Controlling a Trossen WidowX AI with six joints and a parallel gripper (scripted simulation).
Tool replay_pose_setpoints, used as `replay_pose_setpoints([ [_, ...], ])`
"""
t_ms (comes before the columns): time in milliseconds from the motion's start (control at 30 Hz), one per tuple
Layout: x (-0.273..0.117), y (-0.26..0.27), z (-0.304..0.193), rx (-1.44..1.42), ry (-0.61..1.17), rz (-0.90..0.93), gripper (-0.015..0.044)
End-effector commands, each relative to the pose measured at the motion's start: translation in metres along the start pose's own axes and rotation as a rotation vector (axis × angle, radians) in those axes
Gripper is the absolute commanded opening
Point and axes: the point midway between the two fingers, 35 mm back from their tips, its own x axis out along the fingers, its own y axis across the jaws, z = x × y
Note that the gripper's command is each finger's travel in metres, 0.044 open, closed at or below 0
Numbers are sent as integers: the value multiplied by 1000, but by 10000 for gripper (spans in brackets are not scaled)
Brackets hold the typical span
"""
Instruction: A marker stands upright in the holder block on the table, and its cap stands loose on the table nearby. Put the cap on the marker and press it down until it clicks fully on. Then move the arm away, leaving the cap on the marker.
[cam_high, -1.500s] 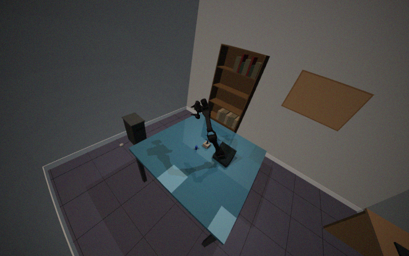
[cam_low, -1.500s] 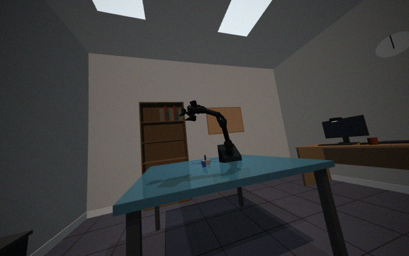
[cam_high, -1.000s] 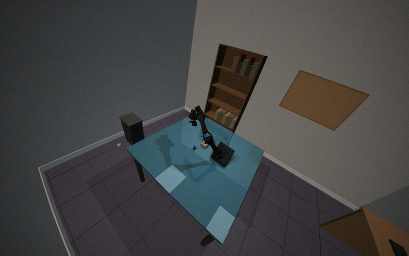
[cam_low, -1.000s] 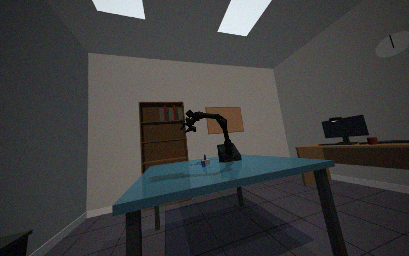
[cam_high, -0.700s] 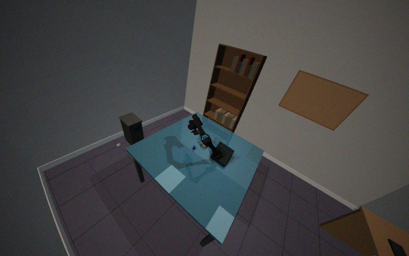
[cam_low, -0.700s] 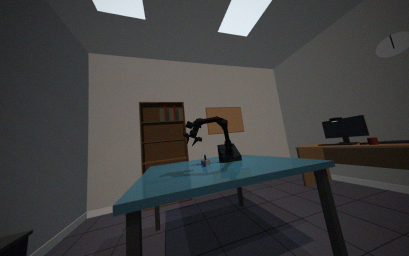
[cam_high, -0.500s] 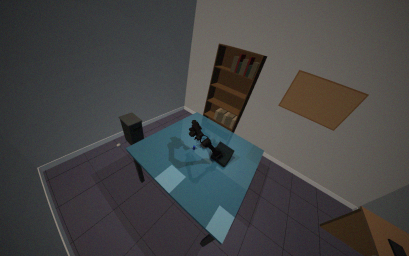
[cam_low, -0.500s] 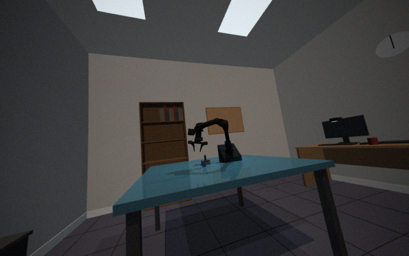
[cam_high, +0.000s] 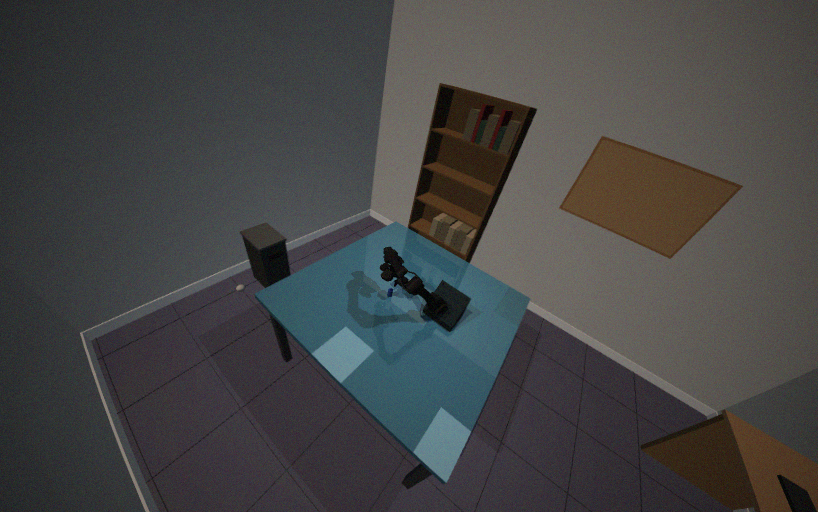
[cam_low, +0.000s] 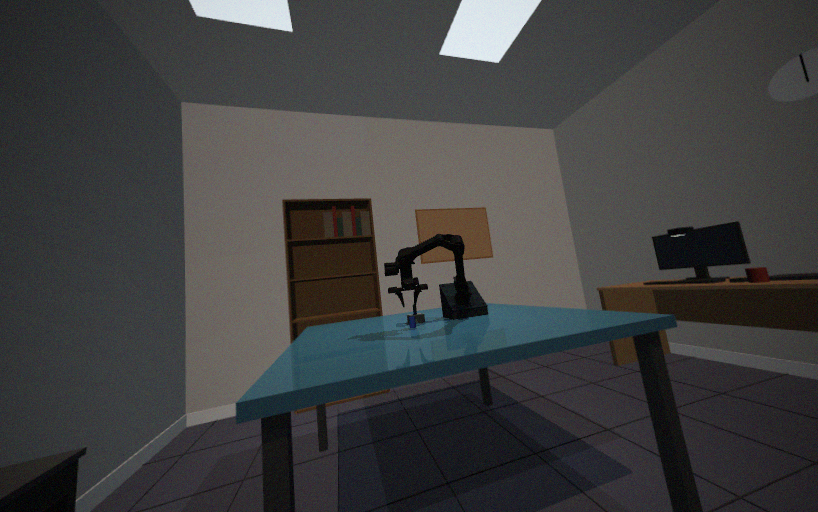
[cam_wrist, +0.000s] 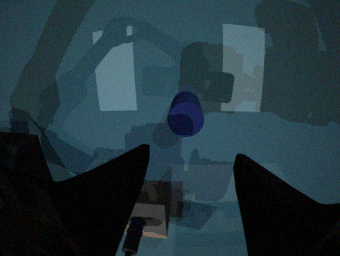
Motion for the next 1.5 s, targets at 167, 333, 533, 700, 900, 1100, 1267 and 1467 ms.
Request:
replay_pose_setpoints([
  [167,28,5,3,4,-5,11,252],
  [333,33,5,3,4,-5,11,252],
  [533,42,4,3,4,-5,11,252],
  [700,50,4,3,4,-5,11,252],
  [900,59,4,4,4,-5,10,252],
  [1100,69,4,4,4,-6,10,252],
  [1267,77,5,4,4,-7,11,252],
  [1467,85,6,5,4,-8,11,252],
])
